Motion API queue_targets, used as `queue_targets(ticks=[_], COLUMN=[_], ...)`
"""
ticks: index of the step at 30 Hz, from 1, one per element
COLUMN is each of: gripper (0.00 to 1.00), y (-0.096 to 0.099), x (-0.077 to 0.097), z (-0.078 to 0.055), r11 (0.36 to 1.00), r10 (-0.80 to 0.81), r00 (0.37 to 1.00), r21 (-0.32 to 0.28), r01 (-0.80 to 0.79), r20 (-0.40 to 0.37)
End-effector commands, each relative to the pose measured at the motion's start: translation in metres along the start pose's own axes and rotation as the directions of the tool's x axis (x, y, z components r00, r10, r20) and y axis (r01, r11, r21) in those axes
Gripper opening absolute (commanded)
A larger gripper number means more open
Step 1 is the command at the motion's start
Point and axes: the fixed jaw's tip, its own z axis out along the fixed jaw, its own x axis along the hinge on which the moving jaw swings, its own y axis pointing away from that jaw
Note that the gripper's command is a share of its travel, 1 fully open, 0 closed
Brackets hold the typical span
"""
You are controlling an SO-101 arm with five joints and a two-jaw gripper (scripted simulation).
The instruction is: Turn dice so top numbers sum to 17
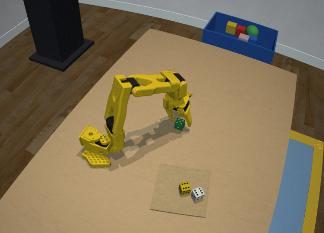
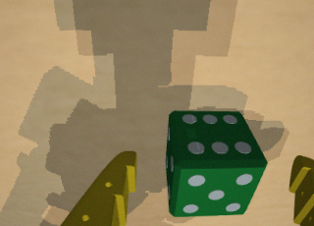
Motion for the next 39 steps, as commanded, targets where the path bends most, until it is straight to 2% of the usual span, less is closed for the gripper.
queue_targets(ticks=[1,14,29,39], gripper=[0.31,0.28,0.17,0.13], y=[0.0,-0.002,-0.008,-0.01], x=[-0.004,-0.004,-0.004,-0.004], z=[-0.004,-0.004,-0.004,-0.004], r11=[1.0,1.0,1.0,1.0], r10=[-0.002,-0.002,-0.002,-0.002], r00=[1.0,1.0,1.0,1.0], r21=[0.013,0.013,0.014,0.015], r01=[0.001,0.001,0.001,0.001], r20=[0.023,0.022,0.022,0.022])
